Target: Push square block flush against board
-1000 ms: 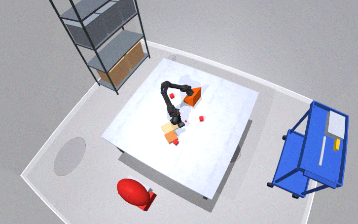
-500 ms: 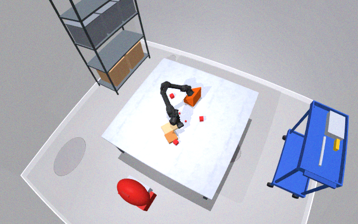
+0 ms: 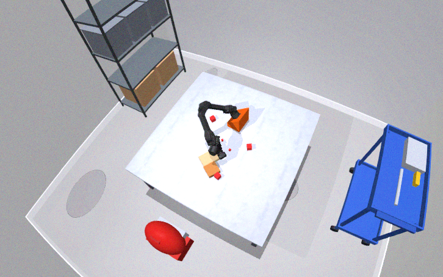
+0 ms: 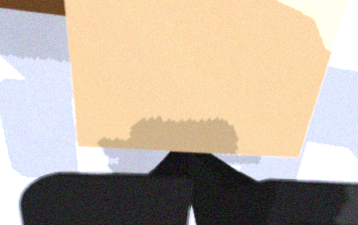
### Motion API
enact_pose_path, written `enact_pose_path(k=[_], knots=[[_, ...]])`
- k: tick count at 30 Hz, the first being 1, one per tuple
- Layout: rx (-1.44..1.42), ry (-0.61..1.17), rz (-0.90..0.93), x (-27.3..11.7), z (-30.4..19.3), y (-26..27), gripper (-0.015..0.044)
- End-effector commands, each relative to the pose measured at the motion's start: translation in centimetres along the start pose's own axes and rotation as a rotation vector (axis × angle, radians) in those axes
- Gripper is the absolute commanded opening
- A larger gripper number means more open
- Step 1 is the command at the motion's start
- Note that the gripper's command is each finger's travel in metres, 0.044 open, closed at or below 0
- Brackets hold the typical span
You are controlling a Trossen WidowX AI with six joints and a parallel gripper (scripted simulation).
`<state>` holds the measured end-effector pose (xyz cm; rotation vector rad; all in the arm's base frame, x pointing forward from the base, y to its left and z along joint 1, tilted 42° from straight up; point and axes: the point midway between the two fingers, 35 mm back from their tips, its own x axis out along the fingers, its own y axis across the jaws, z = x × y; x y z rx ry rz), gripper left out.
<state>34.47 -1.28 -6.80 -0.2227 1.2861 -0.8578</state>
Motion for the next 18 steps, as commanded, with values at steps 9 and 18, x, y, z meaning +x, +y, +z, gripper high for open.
enact_pose_path(k=[9,18], knots=[[0.007,-0.006,0.000,0.0,1.3,-0.1,0.0000],[0.007,-0.006,0.001,0.0,0.1,0.1,0.0000]])
